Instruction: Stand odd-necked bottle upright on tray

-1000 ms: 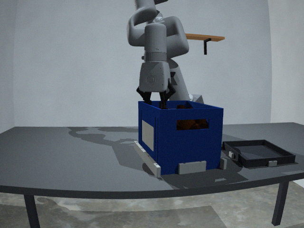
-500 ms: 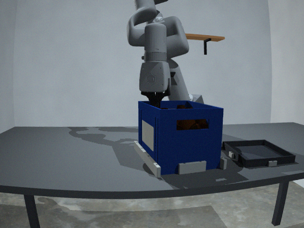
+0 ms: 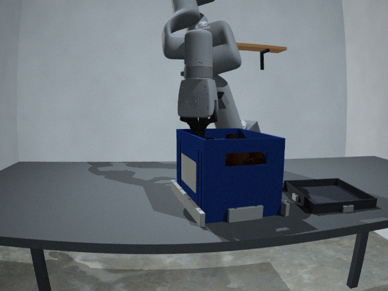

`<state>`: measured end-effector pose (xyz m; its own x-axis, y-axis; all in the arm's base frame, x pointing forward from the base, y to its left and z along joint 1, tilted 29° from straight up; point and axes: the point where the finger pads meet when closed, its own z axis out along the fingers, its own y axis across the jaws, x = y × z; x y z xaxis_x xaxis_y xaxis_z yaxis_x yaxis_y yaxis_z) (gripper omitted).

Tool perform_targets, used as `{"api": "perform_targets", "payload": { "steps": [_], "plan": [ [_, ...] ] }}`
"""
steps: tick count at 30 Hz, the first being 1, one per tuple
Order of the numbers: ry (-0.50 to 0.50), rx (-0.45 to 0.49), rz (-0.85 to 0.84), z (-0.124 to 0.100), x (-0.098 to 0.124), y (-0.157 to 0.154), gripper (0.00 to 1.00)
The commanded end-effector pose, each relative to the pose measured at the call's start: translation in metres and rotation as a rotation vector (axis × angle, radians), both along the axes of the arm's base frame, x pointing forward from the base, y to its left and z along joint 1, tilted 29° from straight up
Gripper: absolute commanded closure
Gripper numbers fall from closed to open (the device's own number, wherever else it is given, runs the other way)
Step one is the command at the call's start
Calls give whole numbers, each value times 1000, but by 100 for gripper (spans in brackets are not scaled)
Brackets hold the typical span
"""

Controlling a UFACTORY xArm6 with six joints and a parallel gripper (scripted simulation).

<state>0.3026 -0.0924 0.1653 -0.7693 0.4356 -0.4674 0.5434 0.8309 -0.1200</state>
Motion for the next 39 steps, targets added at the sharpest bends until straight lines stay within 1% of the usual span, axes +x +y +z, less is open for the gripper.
{"api": "perform_targets", "payload": {
  "steps": [1, 13, 14, 39],
  "plan": [
    [-3, 0, 0, 1, 1, 0, 100],
    [-3, 0, 0, 1, 1, 0, 100],
    [-3, 0, 0, 1, 1, 0, 35],
    [-3, 0, 0, 1, 1, 0, 35]
  ]
}}
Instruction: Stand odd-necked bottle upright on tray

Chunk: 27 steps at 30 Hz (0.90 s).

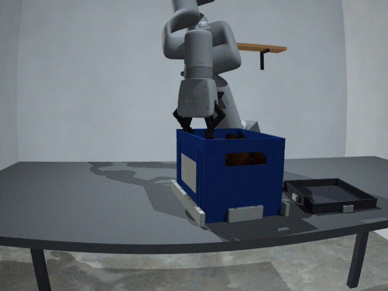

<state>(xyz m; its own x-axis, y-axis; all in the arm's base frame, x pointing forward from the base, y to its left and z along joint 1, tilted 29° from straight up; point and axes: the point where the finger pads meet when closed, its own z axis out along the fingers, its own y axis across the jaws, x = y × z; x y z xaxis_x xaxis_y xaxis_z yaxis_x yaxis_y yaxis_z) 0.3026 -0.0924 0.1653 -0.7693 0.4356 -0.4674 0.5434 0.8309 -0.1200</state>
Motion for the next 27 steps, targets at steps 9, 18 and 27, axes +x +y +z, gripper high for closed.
{"api": "perform_targets", "payload": {
  "steps": [9, 18, 27],
  "plan": [
    [-3, 0, 0, 1, 1, 0, 35],
    [-3, 0, 0, 6, -1, 2, 35],
    [-3, 0, 0, 21, -7, 8, 35]
  ]
}}
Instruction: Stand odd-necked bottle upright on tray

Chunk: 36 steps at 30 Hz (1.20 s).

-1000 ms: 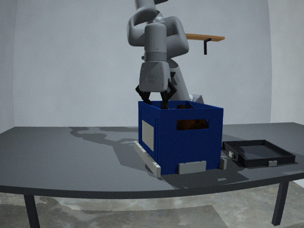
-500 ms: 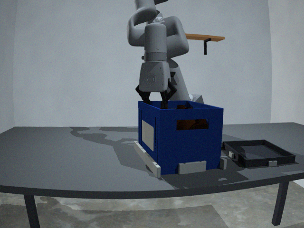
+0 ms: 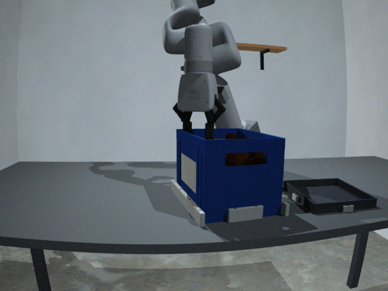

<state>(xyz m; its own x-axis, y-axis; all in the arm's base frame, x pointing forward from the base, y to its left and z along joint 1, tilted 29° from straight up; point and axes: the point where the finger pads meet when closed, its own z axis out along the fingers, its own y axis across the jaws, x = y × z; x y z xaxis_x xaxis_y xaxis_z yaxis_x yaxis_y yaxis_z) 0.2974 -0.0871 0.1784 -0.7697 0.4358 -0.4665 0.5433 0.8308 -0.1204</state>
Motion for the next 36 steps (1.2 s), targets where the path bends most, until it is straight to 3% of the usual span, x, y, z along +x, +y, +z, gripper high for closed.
{"api": "perform_targets", "payload": {
  "steps": [1, 12, 32, 33, 36],
  "plan": [
    [-4, -1, 0, 10, -2, 3, 35],
    [-4, -1, 0, 43, -15, 16, 35],
    [-4, -1, 0, 62, -23, 24, 35],
    [-4, -1, 0, 62, -23, 24, 100],
    [-4, -1, 0, 62, -23, 24, 100]
  ]
}}
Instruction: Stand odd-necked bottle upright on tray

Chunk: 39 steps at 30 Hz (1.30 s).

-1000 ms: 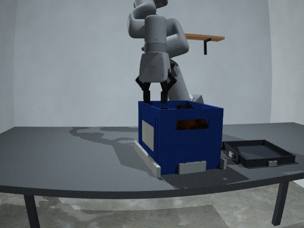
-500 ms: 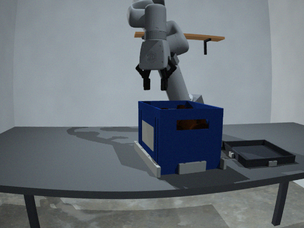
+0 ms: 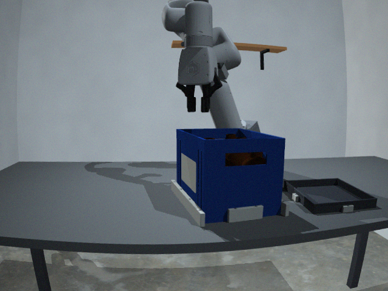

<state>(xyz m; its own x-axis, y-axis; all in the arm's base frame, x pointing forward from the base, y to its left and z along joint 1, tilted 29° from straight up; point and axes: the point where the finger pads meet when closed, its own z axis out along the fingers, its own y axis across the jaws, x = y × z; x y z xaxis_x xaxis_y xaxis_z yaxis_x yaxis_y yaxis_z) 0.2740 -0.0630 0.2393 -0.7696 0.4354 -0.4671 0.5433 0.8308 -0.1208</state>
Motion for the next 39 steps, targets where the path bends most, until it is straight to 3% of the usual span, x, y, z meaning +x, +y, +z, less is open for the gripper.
{"api": "perform_targets", "payload": {
  "steps": [1, 31, 39],
  "plan": [
    [-4, 0, 0, 2, 1, 0, 100],
    [-3, 0, 0, 1, 1, 1, 100],
    [2, 4, 0, -31, -11, 67, 100]
  ]
}}
